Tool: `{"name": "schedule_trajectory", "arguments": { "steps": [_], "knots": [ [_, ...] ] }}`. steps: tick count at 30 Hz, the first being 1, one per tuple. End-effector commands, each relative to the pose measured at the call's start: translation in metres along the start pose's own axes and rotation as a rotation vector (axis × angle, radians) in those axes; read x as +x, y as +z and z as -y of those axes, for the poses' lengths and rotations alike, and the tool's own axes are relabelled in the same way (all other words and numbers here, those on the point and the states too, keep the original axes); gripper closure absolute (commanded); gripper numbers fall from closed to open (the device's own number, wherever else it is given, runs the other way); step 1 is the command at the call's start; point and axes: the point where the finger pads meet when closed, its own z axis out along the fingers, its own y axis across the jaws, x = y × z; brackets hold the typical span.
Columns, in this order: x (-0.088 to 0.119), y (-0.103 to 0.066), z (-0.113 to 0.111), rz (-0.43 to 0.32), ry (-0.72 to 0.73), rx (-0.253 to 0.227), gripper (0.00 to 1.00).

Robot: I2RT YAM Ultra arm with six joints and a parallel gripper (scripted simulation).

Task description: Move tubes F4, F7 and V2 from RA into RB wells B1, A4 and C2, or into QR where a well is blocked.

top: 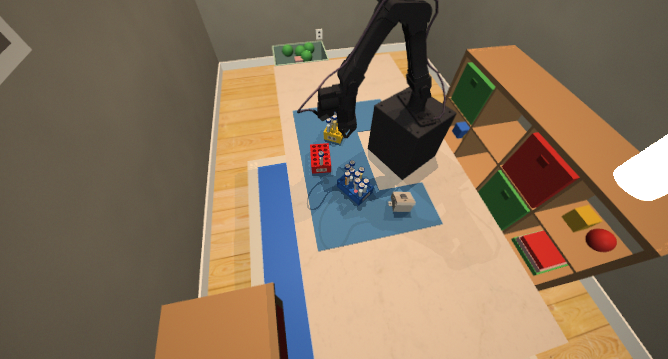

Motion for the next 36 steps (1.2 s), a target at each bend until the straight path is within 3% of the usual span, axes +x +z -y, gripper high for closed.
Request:
{"name": "schedule_trajectory", "arguments": {
  "steps": [1,2,6,10,15,18,22,31,35,36],
  "knots": [
    [0.000,-0.005,-0.008,0.031,0.049,0.004,0.70],
    [-0.005,-0.008,-0.014,0.049,0.049,-0.001,0.70],
    [0.014,-0.005,-0.032,0.025,0.049,0.003,0.70],
    [0.017,-0.008,-0.056,0.045,0.049,-0.009,0.70],
    [0.037,-0.004,-0.076,0.023,0.049,0.002,0.70],
    [0.039,-0.003,-0.081,0.022,0.049,0.002,0.70],
    [0.041,-0.003,-0.103,0.026,0.049,-0.003,0.70],
    [0.067,-0.001,-0.141,0.013,0.049,0.004,0.70],
    [0.066,-0.001,-0.140,0.013,0.049,0.005,0.70],
    [0.073,0.003,-0.123,-0.008,0.068,0.029,0.70]
  ]
}}
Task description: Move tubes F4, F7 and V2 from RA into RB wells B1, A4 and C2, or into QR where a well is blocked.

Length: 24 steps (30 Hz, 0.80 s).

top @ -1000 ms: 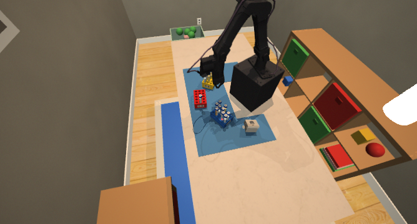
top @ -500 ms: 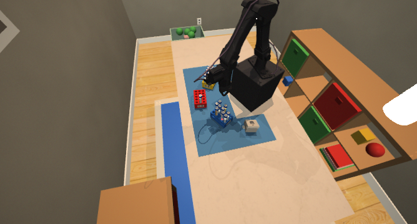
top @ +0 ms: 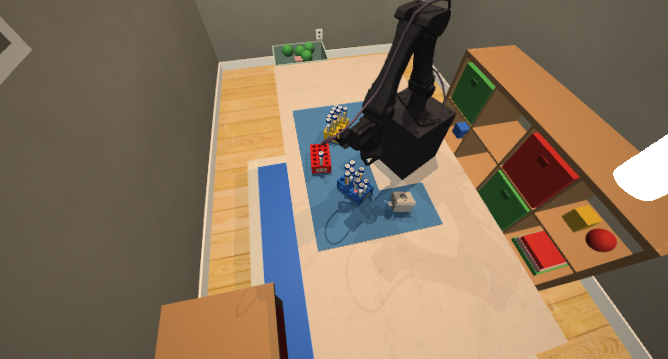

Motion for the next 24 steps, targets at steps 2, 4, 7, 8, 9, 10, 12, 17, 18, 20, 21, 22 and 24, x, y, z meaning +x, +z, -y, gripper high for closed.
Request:
{"name": "schedule_trajectory", "arguments": {
  "steps": [2,4,7,8,9,10,12,17,18,20,21,22,24],
  "knots": [
    [0.002,0.001,0.015,-0.014,0.048,0.027,0.70],
    [-0.006,-0.005,0.010,0.007,0.042,0.006,0.70],
    [-0.007,-0.005,0.012,0.008,0.035,0.006,0.70],
    [-0.006,-0.005,0.013,0.005,0.034,0.008,0.70],
    [-0.006,-0.005,0.014,0.003,0.034,0.010,0.70],
    [-0.005,-0.005,0.015,0.001,0.034,0.012,0.70],
    [-0.006,0.001,0.016,0.006,0.035,0.007,0.70],
    [-0.016,0.007,0.007,0.018,0.035,-0.004,0.70],
    [-0.016,0.009,0.008,0.017,0.035,-0.002,0.70],
    [-0.011,0.016,0.013,0.004,0.034,0.009,0.70],
    [-0.008,0.019,0.015,-0.002,0.034,0.016,0.70],
    [-0.006,0.023,0.018,-0.008,0.034,0.021,0.70],
    [-0.004,0.027,0.019,-0.012,0.034,0.024,0.70]
  ]
}}
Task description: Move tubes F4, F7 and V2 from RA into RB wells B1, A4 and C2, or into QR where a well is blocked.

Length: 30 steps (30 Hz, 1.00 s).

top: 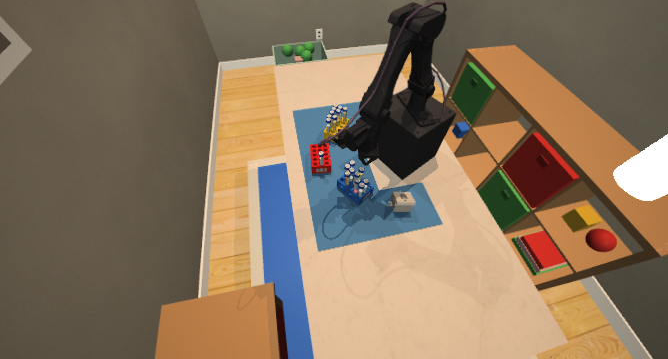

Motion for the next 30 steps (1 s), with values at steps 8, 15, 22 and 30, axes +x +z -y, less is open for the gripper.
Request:
{"name": "schedule_trajectory", "arguments": {
  "steps": [8,15,22,30],
  "knots": [
    [-0.003,0.023,0.005,0.005,0.002,0.008,0.70],
    [-0.002,0.034,0.006,0.002,0.003,0.010,0.70],
    [-0.007,0.043,0.003,0.011,0.003,0.001,0.70],
    [-0.003,0.043,0.004,0.009,0.000,0.004,0.70]
  ]
}}
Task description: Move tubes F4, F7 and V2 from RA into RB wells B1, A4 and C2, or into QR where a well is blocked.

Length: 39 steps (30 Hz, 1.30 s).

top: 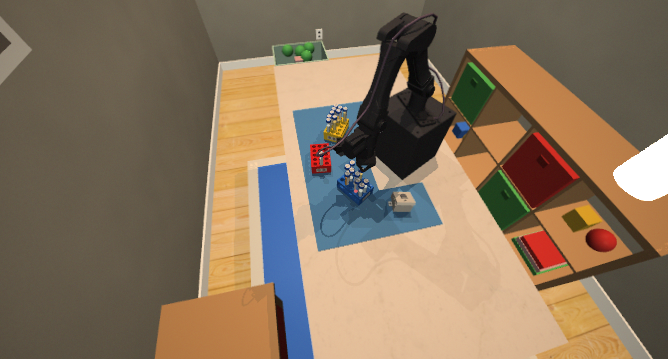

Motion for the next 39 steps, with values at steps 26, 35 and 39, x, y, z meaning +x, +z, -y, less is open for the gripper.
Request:
{"name": "schedule_trajectory", "arguments": {
  "steps": [26,35,39],
  "knots": [
    [0.005,0.013,0.006,0.002,-0.001,0.011,0.70],
    [0.004,0.016,0.004,0.005,-0.001,0.008,0.70],
    [0.004,0.017,0.004,0.006,-0.002,0.007,0.70]
  ]
}}
